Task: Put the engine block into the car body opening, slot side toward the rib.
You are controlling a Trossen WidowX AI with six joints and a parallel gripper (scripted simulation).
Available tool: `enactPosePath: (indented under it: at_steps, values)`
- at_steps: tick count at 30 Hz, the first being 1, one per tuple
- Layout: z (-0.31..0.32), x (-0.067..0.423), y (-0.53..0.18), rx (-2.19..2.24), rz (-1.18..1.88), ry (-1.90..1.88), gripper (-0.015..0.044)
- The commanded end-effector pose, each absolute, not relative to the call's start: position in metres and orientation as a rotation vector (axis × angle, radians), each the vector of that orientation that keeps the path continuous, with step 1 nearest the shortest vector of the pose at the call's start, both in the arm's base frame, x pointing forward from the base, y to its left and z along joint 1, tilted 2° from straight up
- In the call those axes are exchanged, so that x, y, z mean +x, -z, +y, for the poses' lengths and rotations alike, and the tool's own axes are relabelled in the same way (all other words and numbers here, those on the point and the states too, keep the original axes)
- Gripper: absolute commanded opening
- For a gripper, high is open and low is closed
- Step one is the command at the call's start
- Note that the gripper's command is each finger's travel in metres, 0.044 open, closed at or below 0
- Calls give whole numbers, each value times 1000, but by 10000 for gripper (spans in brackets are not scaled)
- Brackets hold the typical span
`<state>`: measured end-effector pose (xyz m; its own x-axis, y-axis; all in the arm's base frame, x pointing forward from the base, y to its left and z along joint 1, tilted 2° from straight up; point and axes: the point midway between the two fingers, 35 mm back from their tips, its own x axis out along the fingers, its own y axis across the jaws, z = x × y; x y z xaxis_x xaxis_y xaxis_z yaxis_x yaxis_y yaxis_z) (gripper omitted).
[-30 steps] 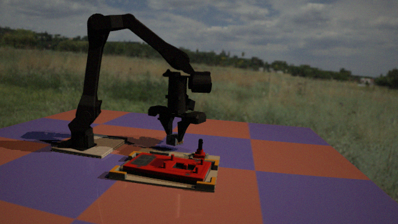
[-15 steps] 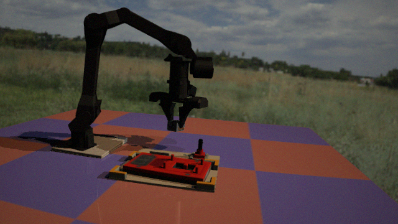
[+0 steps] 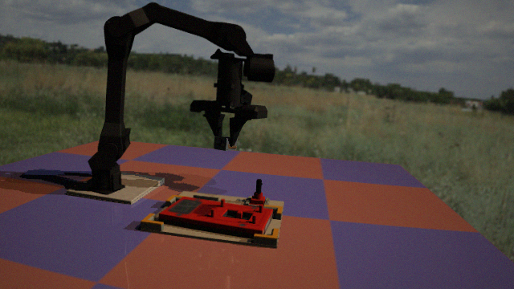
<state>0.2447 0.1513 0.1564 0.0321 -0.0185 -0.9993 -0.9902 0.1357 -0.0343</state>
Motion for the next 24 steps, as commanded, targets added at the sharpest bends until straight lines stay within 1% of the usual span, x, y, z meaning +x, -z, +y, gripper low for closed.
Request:
enactPosePath:
  at_steps: [1, 9, 24]
  values:
    - [150, 244, -169, -1147, 1244, -1077, 0]
    - [181, 227, -149, -1144, 1243, -1080, 0]
    - [179, 230, -128, -1144, 1243, -1080, 0]
